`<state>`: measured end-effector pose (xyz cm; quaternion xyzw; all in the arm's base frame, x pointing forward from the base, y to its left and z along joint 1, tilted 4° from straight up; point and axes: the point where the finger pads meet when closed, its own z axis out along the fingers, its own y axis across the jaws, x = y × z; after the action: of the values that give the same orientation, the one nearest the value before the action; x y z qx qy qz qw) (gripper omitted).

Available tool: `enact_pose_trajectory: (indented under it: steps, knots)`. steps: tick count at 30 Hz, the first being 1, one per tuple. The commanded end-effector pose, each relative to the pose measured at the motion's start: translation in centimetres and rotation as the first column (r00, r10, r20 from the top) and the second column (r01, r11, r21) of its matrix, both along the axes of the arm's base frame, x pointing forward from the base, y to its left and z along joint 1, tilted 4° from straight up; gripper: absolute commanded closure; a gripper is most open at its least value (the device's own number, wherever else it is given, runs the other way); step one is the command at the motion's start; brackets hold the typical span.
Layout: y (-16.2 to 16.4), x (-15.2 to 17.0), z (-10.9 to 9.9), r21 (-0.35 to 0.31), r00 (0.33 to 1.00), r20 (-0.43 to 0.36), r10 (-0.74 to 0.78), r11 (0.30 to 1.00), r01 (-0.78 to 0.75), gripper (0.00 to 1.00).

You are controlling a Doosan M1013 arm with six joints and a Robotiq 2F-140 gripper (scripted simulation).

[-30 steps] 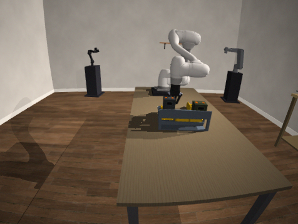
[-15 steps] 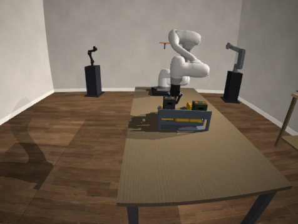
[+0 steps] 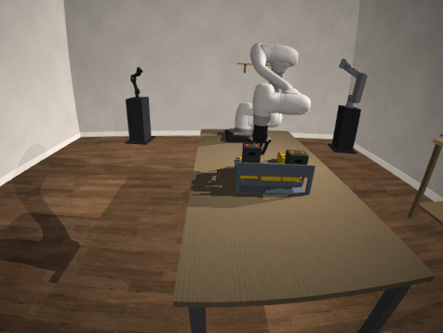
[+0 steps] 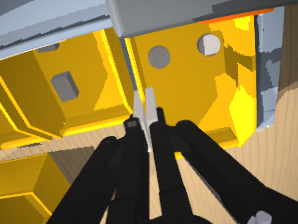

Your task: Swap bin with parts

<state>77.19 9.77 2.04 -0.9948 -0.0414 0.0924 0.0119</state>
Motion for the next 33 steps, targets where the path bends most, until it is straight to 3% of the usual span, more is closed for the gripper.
enact_pose_trajectory:
  steps: [1, 10, 11, 33]
  knots:
    - [0.0, -0.01, 0.01, 0.0, 1.0, 0.002, 0.0, 1.0, 0.0, 0.9]
    - [0.0, -0.01, 0.01, 0.0, 1.0, 0.002, 0.0, 1.0, 0.0, 0.9]
    - [0.0, -0.01, 0.01, 0.0, 1.0, 0.002, 0.0, 1.0, 0.0, 0.85]
    - [0.0, -0.01, 0.01, 0.0, 1.0, 0.002, 0.0, 1.0, 0.0, 0.85]
